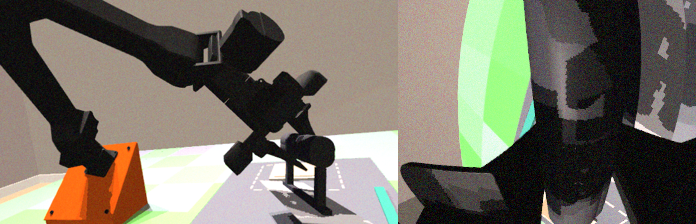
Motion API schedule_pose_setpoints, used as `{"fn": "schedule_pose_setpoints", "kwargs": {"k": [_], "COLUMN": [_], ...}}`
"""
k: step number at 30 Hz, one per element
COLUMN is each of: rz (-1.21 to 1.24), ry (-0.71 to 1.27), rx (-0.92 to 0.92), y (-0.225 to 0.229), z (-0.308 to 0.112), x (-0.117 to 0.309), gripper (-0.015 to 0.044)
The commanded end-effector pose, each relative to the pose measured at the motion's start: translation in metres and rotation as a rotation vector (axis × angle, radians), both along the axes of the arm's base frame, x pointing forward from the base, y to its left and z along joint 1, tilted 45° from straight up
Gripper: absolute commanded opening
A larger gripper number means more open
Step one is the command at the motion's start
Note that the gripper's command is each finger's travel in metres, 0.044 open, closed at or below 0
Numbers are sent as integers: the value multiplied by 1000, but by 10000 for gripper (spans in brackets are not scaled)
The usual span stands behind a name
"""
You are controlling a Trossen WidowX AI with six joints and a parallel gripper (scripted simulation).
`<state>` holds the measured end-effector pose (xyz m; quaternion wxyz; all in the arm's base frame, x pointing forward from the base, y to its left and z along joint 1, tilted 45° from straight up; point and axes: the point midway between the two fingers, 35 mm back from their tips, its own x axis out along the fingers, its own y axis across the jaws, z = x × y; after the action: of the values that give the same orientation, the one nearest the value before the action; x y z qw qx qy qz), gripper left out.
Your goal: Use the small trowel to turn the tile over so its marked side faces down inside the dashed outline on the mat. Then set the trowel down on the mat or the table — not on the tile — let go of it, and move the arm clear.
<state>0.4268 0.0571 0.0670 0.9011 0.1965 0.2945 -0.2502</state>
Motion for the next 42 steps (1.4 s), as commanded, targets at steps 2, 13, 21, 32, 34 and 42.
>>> {"fn": "schedule_pose_setpoints", "kwargs": {"k": [2,13,21,32,34,42], "rz": [59,156,239,380,407,517], "ry": [81,240,352,506,530,609], "rx": [-34,-86,-99,-83,-76,-38], "y": [-12,-52,-74,-106,-111,-130], "z": [8,25,35,55,59,77], "x": [9,12,10,-2,-5,-21], "gripper": [0,0,0,0,0,0]}}
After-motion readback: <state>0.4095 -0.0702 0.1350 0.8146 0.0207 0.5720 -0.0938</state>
